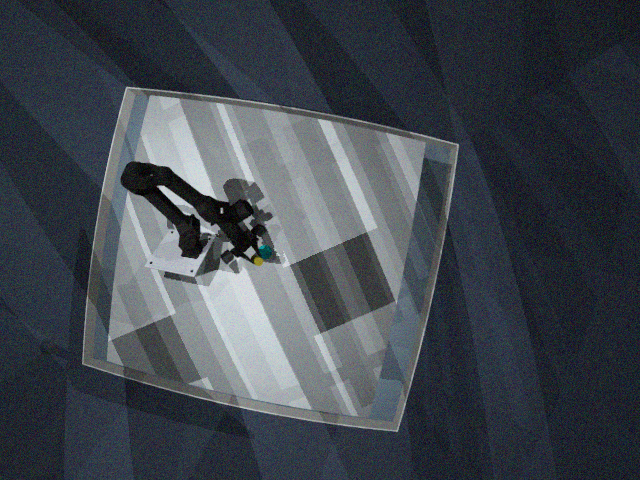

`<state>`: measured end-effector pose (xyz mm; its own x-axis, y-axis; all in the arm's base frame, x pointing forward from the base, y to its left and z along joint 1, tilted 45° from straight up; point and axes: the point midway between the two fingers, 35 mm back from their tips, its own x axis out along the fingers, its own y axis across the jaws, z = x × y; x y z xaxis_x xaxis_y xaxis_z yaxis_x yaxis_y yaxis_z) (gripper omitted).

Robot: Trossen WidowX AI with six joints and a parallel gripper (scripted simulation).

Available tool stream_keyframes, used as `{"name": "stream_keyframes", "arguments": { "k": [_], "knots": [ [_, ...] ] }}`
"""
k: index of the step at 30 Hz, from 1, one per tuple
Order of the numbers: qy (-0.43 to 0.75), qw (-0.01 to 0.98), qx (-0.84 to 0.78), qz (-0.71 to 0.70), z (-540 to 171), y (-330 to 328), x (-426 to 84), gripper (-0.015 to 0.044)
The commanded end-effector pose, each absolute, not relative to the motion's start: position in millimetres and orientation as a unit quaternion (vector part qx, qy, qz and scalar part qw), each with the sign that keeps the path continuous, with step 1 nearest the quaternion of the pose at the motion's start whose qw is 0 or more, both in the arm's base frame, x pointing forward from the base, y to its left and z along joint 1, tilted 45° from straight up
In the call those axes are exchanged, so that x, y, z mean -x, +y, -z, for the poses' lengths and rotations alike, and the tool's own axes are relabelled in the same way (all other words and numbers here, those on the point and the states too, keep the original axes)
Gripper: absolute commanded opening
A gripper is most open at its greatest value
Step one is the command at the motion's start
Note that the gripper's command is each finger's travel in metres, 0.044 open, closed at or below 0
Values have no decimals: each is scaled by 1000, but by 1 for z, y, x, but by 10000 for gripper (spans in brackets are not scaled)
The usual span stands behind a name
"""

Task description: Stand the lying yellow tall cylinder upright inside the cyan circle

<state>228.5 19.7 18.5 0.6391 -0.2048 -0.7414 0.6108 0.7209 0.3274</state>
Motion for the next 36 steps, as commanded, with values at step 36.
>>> {"name": "stream_keyframes", "arguments": {
  "k": [36],
  "knots": [
    [223, 869, -373, 239, -34, 20, -223, 105]
  ]
}}
